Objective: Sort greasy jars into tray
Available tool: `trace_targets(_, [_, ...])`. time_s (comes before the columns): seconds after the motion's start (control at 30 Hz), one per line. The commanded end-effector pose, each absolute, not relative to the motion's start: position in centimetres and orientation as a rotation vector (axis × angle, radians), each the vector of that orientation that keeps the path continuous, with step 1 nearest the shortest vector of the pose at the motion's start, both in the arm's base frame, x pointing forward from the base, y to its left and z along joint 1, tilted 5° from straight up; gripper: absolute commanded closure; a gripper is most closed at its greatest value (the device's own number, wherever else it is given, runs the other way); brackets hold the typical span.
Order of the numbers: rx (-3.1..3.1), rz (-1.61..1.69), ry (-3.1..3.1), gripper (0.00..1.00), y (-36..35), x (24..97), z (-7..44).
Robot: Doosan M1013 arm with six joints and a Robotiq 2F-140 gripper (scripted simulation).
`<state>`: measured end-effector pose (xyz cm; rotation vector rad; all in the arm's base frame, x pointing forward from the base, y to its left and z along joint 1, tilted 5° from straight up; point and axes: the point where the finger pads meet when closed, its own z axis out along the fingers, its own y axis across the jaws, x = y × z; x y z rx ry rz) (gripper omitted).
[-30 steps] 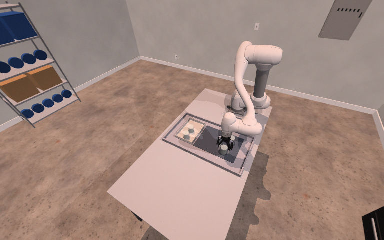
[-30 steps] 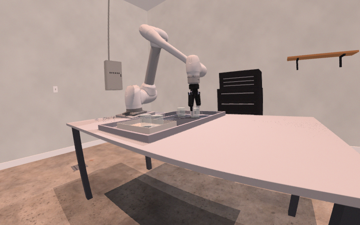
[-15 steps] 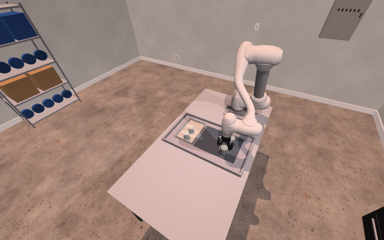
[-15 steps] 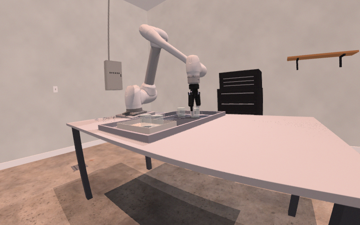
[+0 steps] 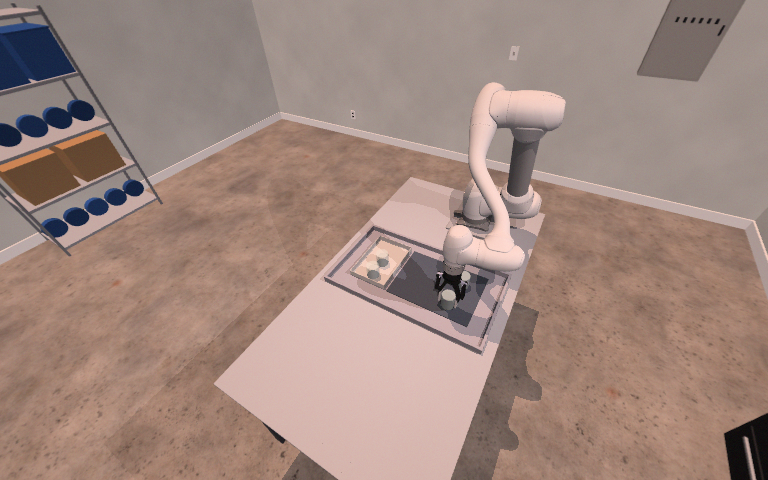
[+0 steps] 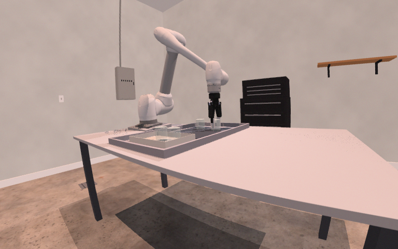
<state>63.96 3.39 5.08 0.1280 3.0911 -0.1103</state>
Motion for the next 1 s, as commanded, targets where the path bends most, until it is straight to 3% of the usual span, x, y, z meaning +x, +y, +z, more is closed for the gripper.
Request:
trace_targets(0.0, [0.13,-0.114,3.09,0.52,3.21,63.83,4.77])
trace_targets(0.97, [0.13,-0.114,3.09,0.58,3.21,63.83,4.77])
